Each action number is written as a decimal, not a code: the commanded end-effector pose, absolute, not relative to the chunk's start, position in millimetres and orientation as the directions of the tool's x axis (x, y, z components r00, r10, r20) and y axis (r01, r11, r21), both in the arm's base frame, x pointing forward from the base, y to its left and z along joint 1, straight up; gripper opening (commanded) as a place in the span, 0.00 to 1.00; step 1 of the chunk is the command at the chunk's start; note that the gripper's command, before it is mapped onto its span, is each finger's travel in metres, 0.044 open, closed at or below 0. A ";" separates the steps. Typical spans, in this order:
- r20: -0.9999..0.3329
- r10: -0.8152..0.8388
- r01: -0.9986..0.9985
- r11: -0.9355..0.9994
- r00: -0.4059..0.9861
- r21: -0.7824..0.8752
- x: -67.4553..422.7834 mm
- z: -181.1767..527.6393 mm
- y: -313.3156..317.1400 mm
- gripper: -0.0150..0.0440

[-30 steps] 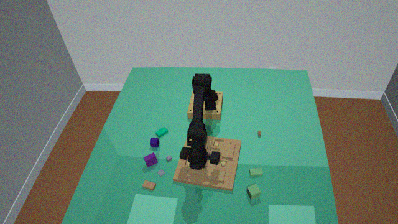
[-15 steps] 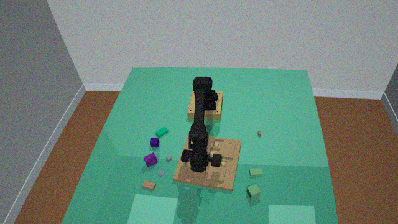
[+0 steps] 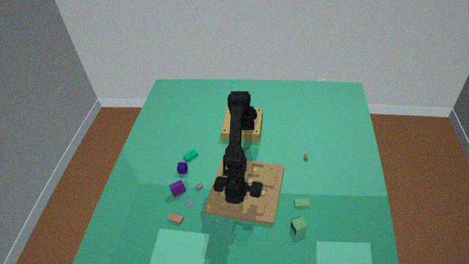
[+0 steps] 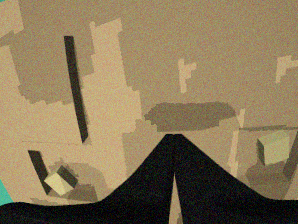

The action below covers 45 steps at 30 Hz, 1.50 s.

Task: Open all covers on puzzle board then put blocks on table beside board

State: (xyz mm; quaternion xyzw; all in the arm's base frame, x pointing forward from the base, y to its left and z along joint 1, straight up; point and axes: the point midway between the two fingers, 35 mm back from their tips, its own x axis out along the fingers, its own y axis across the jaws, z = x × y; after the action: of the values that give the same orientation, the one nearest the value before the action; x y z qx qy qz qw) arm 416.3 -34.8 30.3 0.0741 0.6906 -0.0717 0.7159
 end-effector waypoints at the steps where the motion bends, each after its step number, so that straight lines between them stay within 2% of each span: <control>1: -0.999 0.002 0.208 0.978 0.037 0.009 416.9 35.2 -34.3 0.25; 27: -0.999 0.000 0.214 0.977 0.036 0.008 416.8 64.5 -33.6 0.25; 35: -0.999 0.002 0.571 0.821 0.033 0.021 382.2 74.2 -12.2 0.25; 45: -1.000 0.006 0.910 0.415 0.029 0.028 329.5 79.2 11.4 0.25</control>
State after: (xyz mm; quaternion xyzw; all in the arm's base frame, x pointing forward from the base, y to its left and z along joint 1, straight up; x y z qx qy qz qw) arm 342.7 6.2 79.9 0.3516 0.6077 -0.3386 0.6264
